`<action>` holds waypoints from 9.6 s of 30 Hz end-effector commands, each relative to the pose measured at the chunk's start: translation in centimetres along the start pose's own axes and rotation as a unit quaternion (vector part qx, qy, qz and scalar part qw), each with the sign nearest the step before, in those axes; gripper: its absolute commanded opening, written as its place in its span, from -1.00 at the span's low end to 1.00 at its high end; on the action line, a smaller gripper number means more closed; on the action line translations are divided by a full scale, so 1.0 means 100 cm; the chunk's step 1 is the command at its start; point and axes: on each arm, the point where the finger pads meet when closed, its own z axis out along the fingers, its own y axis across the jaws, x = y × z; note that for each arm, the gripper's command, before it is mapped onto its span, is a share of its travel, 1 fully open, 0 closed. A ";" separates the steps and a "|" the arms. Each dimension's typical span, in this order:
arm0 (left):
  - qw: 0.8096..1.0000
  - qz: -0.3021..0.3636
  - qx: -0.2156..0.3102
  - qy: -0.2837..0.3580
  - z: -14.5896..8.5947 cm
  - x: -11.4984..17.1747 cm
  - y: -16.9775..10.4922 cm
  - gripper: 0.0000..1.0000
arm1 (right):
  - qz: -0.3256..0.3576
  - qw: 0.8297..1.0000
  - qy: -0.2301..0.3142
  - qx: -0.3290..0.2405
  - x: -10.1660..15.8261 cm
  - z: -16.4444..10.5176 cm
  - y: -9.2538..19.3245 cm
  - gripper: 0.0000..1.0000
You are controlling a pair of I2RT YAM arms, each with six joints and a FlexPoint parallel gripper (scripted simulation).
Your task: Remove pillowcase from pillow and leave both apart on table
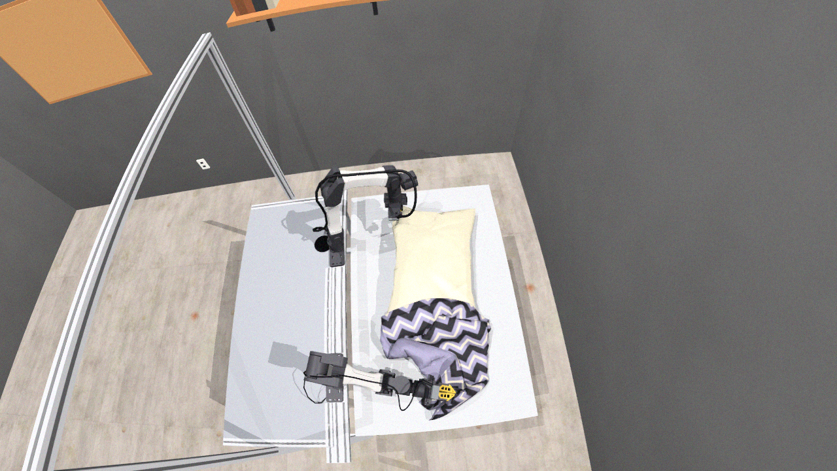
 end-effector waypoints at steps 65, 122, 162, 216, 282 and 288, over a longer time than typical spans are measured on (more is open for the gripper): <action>1.000 0.011 -0.009 0.000 0.041 -0.004 0.009 -0.90 | -0.001 1.000 -0.001 -0.004 0.000 0.005 0.003 -1.00; 1.000 0.010 -0.009 0.000 0.041 -0.004 0.009 0.20 | -0.001 1.000 -0.001 -0.004 0.000 0.005 0.003 -1.00; 1.000 0.003 -0.020 0.013 -0.049 0.000 0.007 0.20 | -0.001 1.000 -0.001 -0.004 0.000 0.005 0.003 -1.00; 0.896 -0.423 -0.132 -0.018 -0.076 0.088 -0.020 -0.11 | -0.001 1.000 -0.001 -0.004 0.000 0.005 0.003 -1.00; 0.139 -0.929 0.038 -0.341 -0.036 0.026 -0.054 -0.11 | -0.001 1.000 -0.001 -0.004 0.000 0.005 0.003 -1.00; 0.139 -0.929 0.045 -0.340 -0.028 0.023 -0.049 -0.11 | -0.001 1.000 -0.001 -0.004 0.000 0.005 0.003 -1.00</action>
